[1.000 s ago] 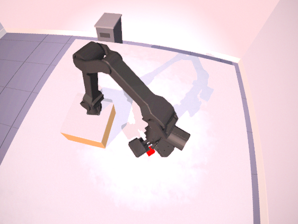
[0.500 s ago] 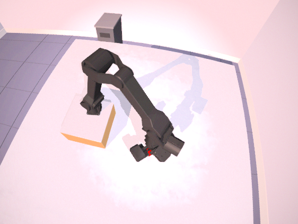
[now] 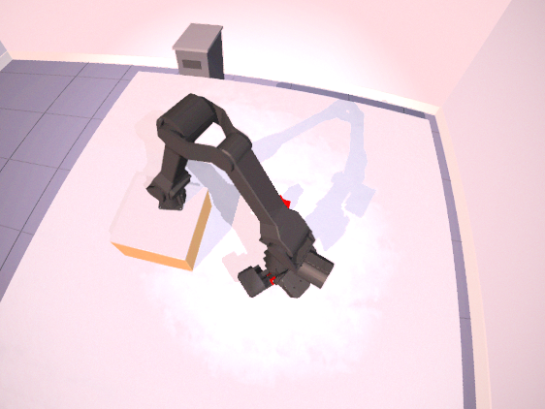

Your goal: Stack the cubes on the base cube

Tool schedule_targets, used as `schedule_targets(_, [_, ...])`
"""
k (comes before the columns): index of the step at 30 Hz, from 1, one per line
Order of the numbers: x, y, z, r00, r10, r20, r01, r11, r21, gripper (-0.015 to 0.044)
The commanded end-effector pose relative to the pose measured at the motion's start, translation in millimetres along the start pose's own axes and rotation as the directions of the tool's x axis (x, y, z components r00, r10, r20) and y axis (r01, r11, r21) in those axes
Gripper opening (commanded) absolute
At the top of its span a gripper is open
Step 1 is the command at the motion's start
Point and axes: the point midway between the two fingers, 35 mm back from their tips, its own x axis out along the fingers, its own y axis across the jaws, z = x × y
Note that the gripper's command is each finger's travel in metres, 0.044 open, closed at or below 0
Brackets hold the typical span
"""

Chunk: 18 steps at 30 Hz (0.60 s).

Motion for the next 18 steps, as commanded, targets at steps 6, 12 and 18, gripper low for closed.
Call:
schedule_targets(6, [15.0,-0.1,-2.2,1.000,0.003,-0.004,-0.003,1.000,0.004,0.0265])
schedule_targets(12, [16.1,-0.1,-2.3,1.000,0.003,-0.004,-0.003,1.000,0.004,0.0160])
schedule_targets(18, [15.9,0.0,-2.2,1.000,0.003,-0.004,-0.003,1.000,0.004,0.0105])
